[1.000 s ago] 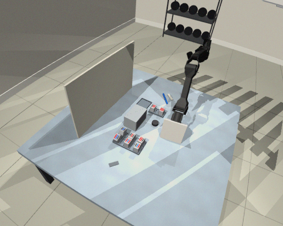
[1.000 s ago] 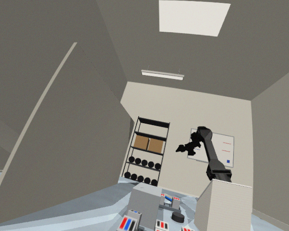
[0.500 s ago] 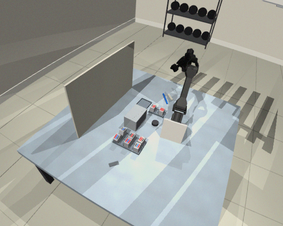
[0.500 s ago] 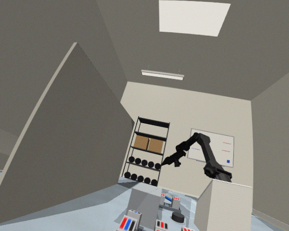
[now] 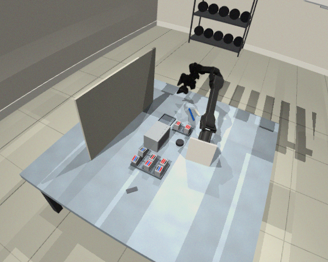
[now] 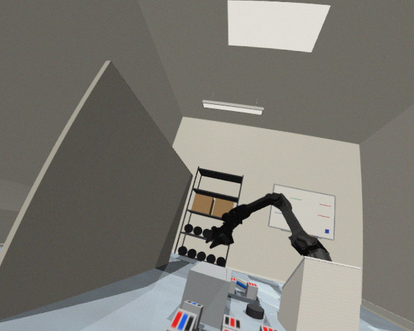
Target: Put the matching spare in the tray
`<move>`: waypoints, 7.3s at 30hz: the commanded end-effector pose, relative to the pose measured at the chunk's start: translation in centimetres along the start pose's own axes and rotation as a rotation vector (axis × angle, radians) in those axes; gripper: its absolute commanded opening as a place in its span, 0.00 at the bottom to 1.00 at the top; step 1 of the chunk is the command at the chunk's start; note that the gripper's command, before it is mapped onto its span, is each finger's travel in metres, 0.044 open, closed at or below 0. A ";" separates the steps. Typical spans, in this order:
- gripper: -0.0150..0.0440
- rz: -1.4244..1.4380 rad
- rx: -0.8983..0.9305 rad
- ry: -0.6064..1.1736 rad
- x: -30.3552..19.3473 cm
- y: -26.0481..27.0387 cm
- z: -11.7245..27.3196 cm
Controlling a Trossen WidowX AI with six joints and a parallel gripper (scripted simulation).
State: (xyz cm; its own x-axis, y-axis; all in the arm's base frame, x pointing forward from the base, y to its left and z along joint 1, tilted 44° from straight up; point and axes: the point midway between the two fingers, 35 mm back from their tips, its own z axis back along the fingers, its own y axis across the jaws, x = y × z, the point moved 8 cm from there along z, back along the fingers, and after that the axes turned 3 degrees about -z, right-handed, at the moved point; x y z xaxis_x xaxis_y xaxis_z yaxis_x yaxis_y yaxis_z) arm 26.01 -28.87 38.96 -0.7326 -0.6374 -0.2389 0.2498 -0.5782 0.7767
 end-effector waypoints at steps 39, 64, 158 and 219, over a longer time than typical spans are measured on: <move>1.00 2.528 -0.839 0.021 -27.4 -38.9 -0.9; 1.00 3.220 -0.941 0.437 -29.4 -50.6 -2.6; 0.76 3.913 -0.983 1.085 -20.8 -64.8 -13.6; 0.25 3.910 -0.968 1.102 -29.4 -63.3 -0.7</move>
State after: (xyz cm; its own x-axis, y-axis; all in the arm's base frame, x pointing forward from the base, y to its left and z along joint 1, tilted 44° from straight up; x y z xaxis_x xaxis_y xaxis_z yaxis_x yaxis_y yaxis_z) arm 32.37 25.66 -4.17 0.1477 0.7421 -0.6538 -0.9864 0.0622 -0.1522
